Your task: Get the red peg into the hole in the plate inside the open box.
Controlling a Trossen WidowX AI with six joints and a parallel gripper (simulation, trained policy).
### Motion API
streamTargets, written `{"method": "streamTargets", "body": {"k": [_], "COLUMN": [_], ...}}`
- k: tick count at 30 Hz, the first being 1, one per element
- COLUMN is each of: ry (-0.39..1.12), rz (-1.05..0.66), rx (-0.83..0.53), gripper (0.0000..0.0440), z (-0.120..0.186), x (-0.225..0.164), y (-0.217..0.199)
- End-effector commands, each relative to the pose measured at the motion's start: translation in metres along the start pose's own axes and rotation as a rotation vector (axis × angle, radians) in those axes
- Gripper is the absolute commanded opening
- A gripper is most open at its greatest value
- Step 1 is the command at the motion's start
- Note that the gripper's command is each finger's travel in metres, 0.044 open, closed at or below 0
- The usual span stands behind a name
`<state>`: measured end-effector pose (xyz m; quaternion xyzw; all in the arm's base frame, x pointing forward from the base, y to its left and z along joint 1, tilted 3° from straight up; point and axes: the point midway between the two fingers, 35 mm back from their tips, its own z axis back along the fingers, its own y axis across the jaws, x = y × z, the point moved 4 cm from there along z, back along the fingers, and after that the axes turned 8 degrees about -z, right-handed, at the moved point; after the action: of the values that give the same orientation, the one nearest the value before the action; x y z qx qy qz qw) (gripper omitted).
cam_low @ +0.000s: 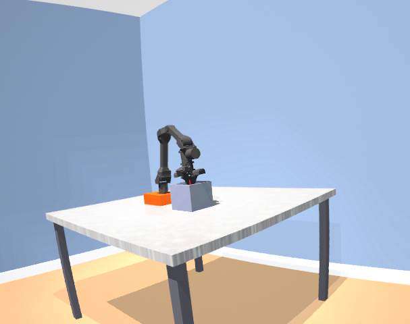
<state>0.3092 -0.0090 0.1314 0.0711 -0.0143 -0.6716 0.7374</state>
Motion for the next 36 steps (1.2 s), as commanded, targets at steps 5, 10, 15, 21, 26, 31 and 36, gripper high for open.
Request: {"method": "streamTargets", "body": {"k": [5,10,15,21,26,31,36], "ry": [0.01,0.0,0.004,0.059,0.116,0.168,0.215], "rz": [0.03,0.044,0.058,0.04,0.015,-0.003,-0.017], "rx": [-0.015,-0.036,-0.053,-0.058,-0.05,-0.036,-0.016], "gripper": [0.0,0.0028,0.011,0.0148,0.0176,0.0197,0.0214], "z": [-0.02,-0.029,-0.032,-0.023,-0.011,0.002,0.013], "x": [0.002,0.004,0.004,0.004,0.007,0.008,0.01], "y": [0.003,0.003,0.005,0.009,0.013,0.018,0.022]}}
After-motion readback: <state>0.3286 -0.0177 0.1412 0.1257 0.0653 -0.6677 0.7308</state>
